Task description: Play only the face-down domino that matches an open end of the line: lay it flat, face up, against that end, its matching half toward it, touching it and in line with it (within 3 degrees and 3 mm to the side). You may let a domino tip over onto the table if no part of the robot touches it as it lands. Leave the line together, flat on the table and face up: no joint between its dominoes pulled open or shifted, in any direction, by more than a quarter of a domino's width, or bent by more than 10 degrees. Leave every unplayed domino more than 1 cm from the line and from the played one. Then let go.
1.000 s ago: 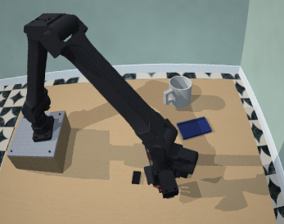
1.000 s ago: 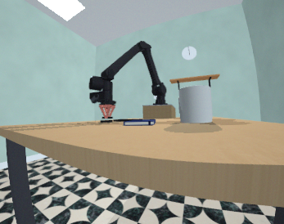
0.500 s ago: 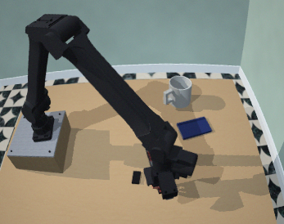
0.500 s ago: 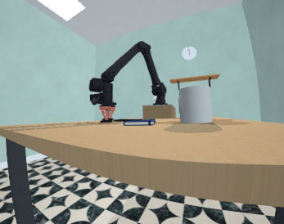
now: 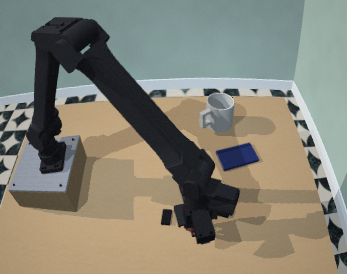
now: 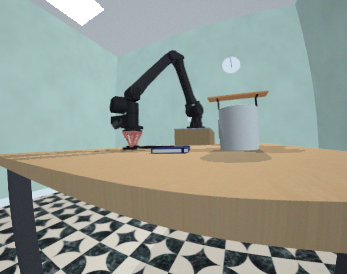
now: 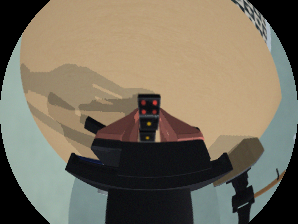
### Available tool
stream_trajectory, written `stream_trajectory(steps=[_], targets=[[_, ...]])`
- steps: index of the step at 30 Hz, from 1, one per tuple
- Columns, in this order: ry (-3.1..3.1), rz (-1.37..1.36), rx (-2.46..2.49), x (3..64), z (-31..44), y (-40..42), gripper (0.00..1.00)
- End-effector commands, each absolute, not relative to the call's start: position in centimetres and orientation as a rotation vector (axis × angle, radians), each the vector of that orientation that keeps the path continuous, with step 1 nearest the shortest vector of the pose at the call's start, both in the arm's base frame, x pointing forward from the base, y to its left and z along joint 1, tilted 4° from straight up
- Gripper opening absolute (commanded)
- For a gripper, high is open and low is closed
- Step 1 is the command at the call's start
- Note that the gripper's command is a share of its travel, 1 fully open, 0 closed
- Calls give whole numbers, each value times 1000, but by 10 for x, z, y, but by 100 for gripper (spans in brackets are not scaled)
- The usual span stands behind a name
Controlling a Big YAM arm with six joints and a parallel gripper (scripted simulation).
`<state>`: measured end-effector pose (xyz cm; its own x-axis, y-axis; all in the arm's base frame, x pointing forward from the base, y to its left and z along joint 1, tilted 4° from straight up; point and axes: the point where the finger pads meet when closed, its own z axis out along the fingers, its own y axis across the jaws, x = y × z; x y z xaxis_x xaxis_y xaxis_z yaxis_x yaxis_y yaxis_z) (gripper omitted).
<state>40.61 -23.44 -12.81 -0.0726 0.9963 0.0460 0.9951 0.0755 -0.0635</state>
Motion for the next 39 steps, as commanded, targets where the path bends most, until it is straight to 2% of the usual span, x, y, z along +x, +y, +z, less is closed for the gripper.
stream_trajectory(steps=[1, 12, 13, 39], targets=[[-2261, 23, -2093, 414, -131, -227, 22], [-2263, 27, -2091, 413, -137, -219, 22], [-2271, 24, -2088, 413, -130, -222, 94], [-2270, 28, -2084, 414, -139, -215, 94]])
